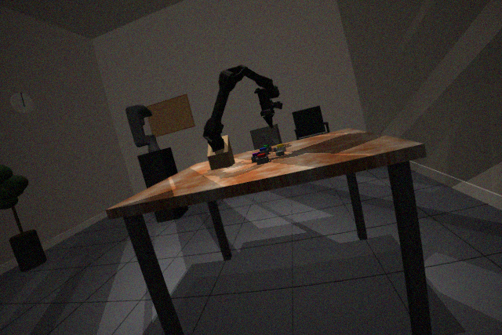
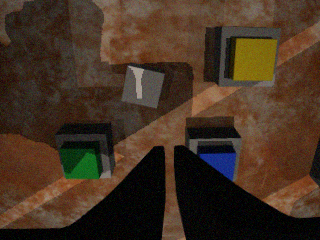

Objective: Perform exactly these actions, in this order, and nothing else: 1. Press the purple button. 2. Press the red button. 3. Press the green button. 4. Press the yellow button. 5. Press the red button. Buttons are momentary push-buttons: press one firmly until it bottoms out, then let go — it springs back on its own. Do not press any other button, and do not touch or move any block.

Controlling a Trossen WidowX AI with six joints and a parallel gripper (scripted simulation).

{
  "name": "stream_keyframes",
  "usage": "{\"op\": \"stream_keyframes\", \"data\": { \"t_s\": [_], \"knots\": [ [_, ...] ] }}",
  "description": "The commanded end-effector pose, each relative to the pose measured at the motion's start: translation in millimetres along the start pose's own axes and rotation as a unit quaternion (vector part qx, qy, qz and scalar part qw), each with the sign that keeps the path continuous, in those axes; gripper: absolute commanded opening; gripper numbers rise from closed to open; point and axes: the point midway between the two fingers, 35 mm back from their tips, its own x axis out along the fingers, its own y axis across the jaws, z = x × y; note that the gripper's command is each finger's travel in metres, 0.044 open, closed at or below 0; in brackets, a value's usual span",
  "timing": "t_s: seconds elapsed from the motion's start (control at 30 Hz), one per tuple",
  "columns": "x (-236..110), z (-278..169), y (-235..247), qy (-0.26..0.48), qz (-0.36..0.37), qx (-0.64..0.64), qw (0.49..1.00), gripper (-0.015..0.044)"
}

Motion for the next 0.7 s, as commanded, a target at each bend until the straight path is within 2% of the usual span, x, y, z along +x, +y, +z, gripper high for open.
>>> {"op": "stream_keyframes", "data": {
  "t_s": [0.0,0.3,0.47,0.67],
  "knots": [
    [6,25,-62,0.004,-0.013,-0.001,1.0,0.002],
    [9,27,-68,0.005,-0.014,0.0,1.0,0.002],
    [66,26,-71,0.004,-0.015,0.0,1.0,0.002],
    [69,26,-71,0.004,-0.016,0.0,1.0,0.002]
  ]
}}
